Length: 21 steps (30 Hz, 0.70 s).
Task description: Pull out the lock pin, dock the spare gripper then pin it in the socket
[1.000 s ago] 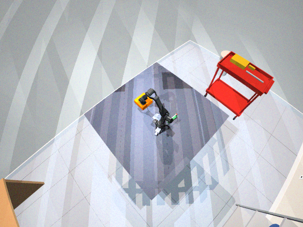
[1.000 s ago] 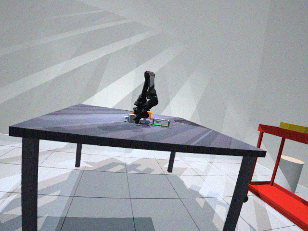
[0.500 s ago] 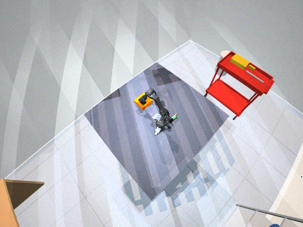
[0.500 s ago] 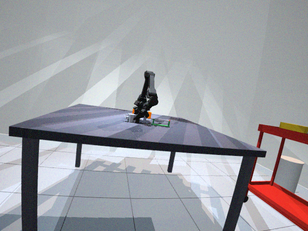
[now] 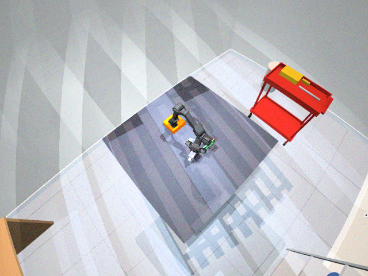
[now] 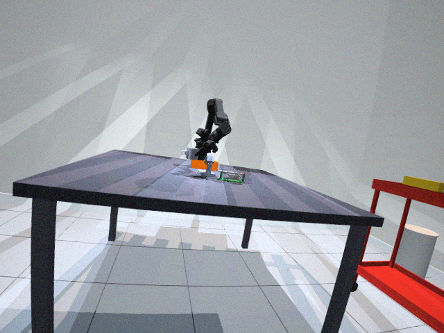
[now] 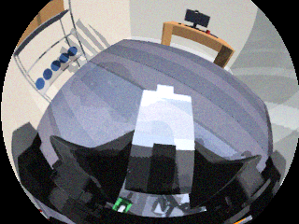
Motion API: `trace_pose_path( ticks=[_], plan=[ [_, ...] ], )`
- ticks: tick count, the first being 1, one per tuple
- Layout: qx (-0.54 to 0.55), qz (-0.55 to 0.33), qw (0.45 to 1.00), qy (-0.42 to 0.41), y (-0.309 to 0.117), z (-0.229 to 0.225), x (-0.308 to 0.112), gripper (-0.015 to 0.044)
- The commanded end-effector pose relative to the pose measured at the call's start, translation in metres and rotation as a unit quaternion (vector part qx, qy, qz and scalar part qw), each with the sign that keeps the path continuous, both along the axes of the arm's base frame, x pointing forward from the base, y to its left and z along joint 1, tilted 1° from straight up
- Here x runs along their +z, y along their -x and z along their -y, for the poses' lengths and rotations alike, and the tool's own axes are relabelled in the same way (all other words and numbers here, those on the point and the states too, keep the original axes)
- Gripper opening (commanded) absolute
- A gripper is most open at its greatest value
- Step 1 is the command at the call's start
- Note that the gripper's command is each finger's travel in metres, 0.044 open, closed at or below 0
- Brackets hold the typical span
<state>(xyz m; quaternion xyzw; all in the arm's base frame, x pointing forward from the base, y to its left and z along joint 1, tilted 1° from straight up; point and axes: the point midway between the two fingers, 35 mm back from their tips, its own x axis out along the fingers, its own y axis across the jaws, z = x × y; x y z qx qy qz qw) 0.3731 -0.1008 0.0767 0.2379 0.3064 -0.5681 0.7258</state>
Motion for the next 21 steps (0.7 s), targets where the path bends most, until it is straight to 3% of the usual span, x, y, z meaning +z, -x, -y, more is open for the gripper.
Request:
trace_pose_path(
  ticks=[1,14,21],
  plan=[
    [-0.001,0.007,1.000,0.003,0.002,0.001,0.027,0.0000],
    [0.001,0.004,1.000,-0.001,0.002,0.000,0.024,0.0000],
    [0.047,-0.048,0.997,-0.024,0.013,-0.005,0.026,0.0000]
  ],
)
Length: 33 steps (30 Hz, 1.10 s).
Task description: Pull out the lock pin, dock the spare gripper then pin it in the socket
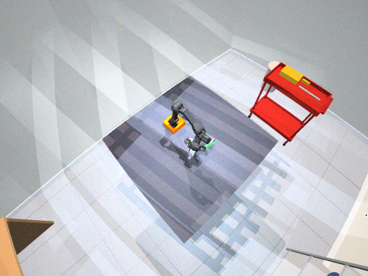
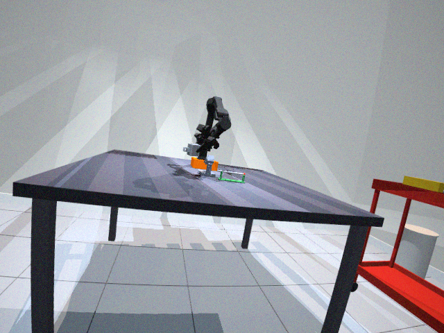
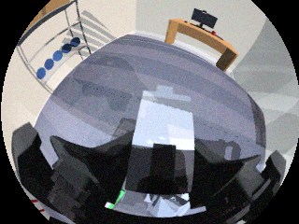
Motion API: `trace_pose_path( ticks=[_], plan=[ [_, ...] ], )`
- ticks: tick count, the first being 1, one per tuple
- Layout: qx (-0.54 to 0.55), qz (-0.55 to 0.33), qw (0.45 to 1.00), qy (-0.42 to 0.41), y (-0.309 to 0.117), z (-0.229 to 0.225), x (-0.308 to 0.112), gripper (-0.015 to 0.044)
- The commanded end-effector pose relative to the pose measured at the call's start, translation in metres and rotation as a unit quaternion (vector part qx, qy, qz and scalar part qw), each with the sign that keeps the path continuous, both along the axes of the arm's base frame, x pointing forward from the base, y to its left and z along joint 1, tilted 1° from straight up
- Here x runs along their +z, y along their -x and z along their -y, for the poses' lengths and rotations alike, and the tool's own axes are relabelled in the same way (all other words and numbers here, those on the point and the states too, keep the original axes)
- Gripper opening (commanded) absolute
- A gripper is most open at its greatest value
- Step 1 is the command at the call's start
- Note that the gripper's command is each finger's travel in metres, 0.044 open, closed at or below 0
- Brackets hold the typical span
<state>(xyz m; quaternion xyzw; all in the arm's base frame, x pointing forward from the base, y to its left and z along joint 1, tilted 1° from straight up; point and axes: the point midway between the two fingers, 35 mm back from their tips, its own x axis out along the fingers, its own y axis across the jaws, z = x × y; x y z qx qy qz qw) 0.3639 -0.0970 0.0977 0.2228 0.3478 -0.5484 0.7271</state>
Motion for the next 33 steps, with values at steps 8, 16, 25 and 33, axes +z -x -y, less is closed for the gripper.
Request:
trace_pose_path(
  ticks=[8,16,25,33],
  plan=[
    [0.079,-0.075,0.993,-0.036,0.019,-0.008,0.009,0.0000],
    [0.142,-0.130,0.979,-0.068,0.035,-0.016,0.013,0.0000],
    [0.214,-0.183,0.954,-0.104,0.054,-0.026,0.018,0.0000],
    [0.278,-0.222,0.925,-0.136,0.071,-0.035,0.023,0.0000]
  ],
)
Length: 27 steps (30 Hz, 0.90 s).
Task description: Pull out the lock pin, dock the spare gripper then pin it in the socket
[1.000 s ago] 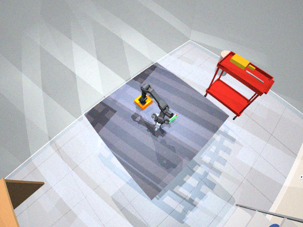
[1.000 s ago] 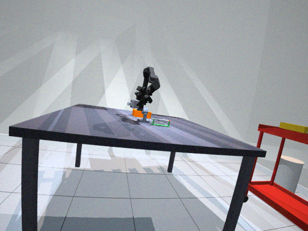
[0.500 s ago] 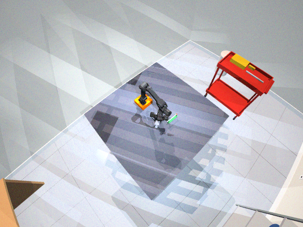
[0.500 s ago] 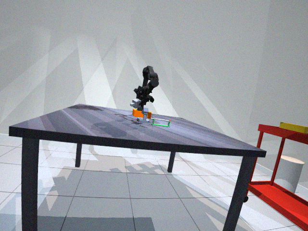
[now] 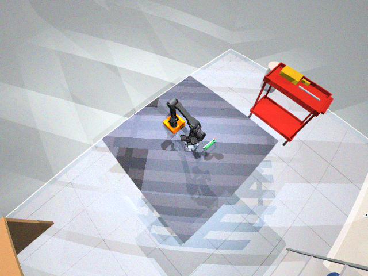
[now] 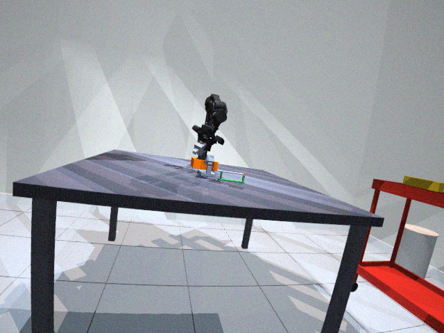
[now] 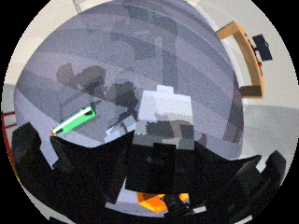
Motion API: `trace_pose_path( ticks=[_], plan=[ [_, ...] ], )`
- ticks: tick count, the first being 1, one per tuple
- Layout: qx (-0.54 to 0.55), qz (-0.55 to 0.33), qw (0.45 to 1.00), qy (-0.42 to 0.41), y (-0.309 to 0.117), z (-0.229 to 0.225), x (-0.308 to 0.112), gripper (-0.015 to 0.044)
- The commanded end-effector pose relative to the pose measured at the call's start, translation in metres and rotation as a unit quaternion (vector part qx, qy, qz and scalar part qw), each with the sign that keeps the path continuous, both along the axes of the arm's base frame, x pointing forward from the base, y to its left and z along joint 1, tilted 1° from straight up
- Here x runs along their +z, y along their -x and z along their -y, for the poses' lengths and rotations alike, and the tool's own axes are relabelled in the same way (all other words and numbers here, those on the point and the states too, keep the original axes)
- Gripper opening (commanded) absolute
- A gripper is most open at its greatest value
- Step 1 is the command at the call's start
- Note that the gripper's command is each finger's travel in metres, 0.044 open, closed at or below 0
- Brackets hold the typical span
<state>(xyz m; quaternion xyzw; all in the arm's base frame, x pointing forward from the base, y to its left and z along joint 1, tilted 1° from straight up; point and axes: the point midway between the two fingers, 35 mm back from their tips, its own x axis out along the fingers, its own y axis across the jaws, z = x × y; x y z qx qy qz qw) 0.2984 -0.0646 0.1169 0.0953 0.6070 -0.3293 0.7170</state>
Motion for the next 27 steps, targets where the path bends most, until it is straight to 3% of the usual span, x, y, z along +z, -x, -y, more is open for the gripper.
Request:
trace_pose_path(
  ticks=[1,27],
  plan=[
    [0.030,-0.015,0.999,-0.016,0.008,-0.004,0.005,0.0000],
    [0.242,-0.107,0.953,-0.150,0.068,-0.039,0.027,0.0000]
  ],
)
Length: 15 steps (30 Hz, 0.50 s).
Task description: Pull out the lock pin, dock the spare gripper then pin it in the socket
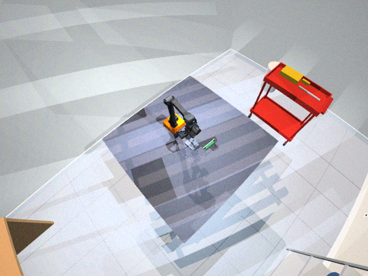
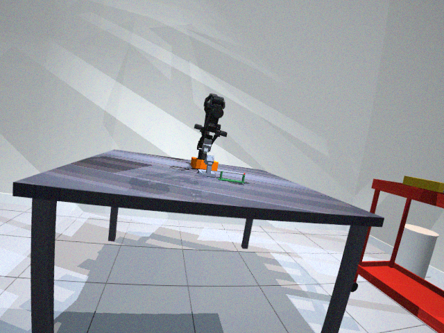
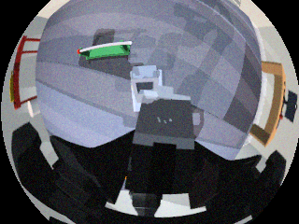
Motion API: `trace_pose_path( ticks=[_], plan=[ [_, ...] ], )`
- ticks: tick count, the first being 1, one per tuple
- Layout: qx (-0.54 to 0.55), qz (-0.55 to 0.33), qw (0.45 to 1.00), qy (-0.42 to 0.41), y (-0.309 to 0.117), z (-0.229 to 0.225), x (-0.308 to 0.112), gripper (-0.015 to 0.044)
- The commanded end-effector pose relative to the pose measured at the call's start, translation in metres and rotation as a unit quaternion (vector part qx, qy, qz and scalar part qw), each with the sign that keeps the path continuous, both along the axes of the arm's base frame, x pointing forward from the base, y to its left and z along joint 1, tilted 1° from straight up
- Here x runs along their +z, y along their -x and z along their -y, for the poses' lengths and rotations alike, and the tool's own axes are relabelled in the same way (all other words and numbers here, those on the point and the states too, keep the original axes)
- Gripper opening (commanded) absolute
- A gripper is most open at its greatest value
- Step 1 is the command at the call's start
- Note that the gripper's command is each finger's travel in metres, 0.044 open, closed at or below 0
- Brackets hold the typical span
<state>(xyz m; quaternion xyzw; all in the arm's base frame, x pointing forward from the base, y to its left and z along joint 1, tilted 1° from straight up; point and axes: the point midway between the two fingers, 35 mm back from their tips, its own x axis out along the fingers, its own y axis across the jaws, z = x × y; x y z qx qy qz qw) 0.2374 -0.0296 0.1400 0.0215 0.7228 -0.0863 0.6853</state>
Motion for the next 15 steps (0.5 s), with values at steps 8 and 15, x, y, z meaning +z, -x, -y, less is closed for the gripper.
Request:
trace_pose_path(
  ticks=[8,15],
  plan=[
    [0.074,-0.017,0.996,-0.054,0.022,-0.014,0.011,0.0000],
    [0.078,-0.013,0.996,-0.052,0.016,-0.014,0.000,0.0000]
  ],
)
